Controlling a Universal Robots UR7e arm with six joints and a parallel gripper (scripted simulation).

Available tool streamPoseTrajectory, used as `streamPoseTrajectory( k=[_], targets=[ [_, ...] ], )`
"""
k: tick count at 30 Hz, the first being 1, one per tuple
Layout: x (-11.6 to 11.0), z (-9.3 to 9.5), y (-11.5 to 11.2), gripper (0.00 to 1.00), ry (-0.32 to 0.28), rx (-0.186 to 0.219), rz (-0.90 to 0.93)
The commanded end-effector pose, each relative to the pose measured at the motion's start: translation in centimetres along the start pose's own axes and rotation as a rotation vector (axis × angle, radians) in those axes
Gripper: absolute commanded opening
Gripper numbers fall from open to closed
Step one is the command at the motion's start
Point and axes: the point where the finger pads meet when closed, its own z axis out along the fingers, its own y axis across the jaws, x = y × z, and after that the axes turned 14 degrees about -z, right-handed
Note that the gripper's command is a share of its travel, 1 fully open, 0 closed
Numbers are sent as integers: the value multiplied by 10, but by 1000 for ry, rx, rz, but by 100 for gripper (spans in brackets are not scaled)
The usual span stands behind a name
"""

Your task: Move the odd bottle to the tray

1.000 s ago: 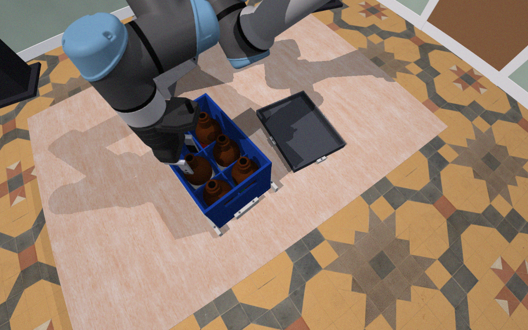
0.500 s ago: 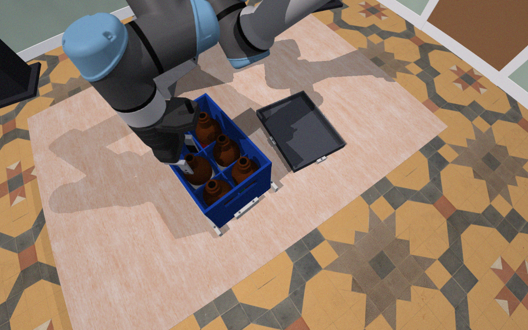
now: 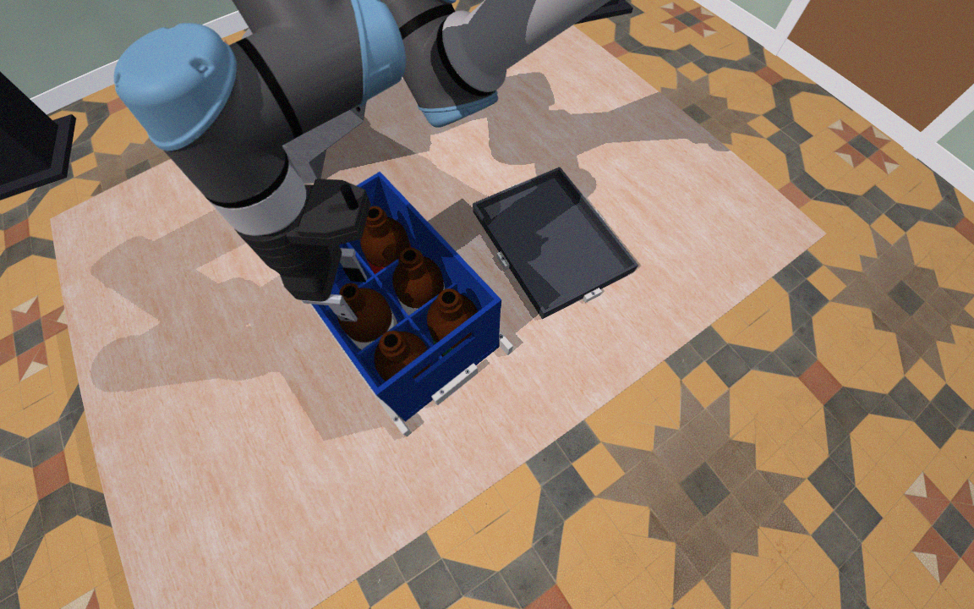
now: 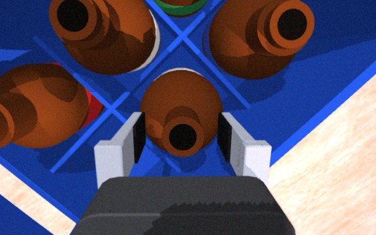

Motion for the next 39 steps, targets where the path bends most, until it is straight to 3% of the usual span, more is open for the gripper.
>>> streamPoseTrajectory(
  k=[1,4,5,39],
  targets=[
    [0,0,0,100,-1,-1,0],
    [0,0,0,100,-1,-1,0],
    [0,0,0,0,-1,-1,0],
    [0,0,0,0,-1,-1,0]
  ],
)
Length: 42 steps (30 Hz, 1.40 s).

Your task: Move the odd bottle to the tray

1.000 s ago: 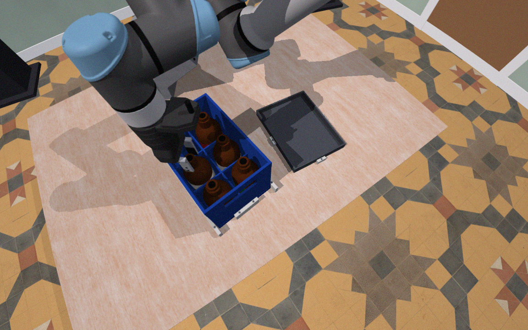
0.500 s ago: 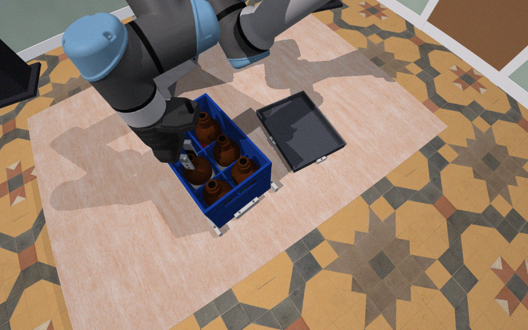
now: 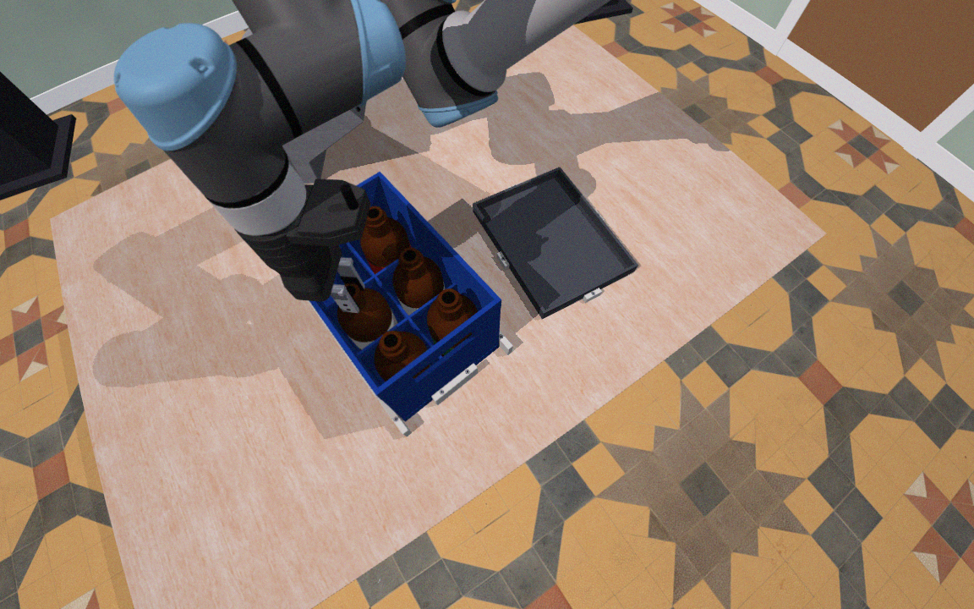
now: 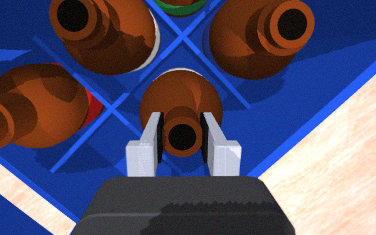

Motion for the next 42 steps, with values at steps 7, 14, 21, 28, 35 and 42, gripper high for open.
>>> streamPoseTrajectory(
  k=[7,14,21,28,35,42],
  targets=[
    [0,0,0,0,-1,-1,0],
    [0,0,0,0,-1,-1,0],
    [0,0,0,0,-1,-1,0],
    [0,0,0,0,-1,-1,0],
    [0,0,0,100,-1,-1,0],
    [0,0,0,100,-1,-1,0]
  ],
)
